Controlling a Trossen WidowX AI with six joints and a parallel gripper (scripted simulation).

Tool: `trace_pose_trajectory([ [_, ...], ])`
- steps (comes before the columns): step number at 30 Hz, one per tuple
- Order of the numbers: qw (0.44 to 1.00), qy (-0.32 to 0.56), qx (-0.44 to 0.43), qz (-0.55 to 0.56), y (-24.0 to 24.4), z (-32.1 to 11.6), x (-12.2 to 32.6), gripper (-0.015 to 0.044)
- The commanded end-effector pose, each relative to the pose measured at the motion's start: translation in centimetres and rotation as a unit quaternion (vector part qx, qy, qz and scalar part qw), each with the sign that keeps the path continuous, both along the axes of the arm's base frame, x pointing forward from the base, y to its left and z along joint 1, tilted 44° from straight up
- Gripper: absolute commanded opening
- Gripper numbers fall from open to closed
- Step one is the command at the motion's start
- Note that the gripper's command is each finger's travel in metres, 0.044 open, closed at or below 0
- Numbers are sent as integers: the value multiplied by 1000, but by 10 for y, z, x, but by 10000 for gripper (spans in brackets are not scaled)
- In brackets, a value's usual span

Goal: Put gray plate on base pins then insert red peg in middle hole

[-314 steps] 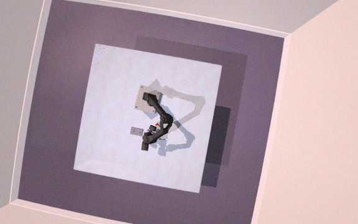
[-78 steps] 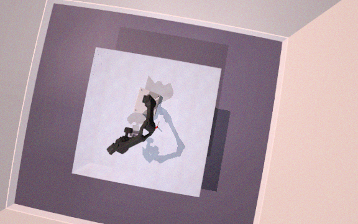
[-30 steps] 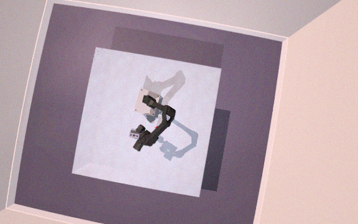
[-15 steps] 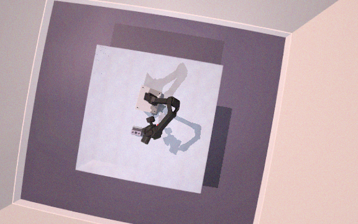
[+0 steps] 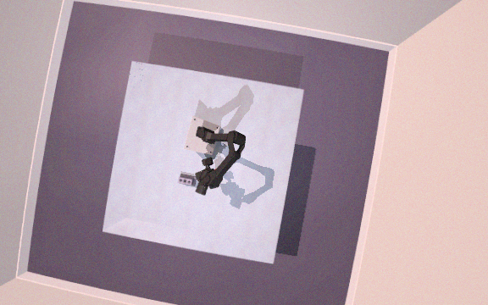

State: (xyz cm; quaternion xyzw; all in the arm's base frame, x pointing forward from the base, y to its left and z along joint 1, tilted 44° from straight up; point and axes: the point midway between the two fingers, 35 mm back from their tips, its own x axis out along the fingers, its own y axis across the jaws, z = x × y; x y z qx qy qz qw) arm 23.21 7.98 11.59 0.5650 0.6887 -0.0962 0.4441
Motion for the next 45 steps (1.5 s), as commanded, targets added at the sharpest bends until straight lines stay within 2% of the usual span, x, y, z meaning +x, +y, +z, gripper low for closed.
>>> trace_pose_trajectory([
  [1, 1000, 0, 4, -3, 10, -9, 0, 440],
  [41, 1000, -1, 5, -3, 52, -52, 1, 440],
  [45, 1000, -1, 5, -3, 52, -52, 1, 335],
])
